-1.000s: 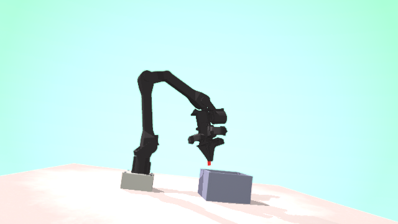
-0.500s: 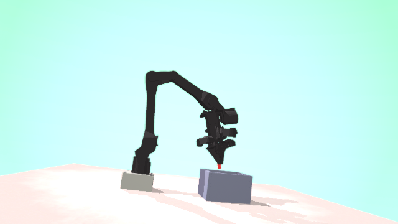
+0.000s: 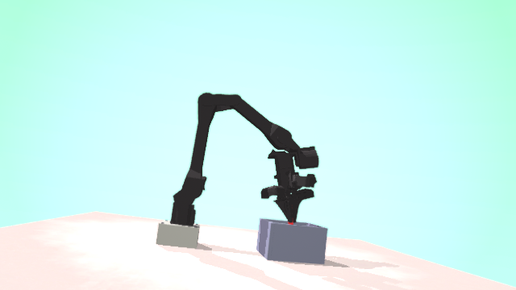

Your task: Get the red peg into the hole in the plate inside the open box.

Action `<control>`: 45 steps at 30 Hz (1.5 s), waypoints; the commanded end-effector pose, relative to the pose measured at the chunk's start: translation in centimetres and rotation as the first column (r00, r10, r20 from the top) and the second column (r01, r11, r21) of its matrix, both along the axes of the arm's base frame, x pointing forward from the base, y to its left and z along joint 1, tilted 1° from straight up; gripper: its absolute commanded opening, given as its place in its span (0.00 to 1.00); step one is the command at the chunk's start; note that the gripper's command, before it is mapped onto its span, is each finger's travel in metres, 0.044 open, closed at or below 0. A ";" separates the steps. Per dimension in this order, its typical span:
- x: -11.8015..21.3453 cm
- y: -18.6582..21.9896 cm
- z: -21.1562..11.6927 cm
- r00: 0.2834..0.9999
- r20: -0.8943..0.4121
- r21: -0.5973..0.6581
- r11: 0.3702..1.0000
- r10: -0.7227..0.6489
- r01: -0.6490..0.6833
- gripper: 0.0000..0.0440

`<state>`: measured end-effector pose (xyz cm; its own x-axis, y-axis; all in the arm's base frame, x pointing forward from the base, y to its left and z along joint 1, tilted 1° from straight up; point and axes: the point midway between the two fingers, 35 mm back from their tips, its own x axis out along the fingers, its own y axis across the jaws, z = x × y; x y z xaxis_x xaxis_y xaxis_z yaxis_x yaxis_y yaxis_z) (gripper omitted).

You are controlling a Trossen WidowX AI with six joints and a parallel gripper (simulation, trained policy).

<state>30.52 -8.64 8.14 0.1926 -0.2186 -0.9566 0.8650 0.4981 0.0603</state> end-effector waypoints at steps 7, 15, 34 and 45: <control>0.2 -0.8 -2.6 0.998 -0.054 0.019 1.000 0.019 -0.018 0.21; 1.1 -1.8 -3.1 0.995 -0.090 0.007 0.999 0.050 -0.049 0.49; 5.7 -5.9 -0.6 0.998 -0.013 -0.087 0.994 0.068 -0.069 1.00; 6.8 -7.4 0.5 0.998 0.026 -0.131 0.990 0.057 -0.053 1.00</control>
<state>33.13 -12.21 6.07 0.0849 -0.1954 -0.9770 0.8045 0.5920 -0.0486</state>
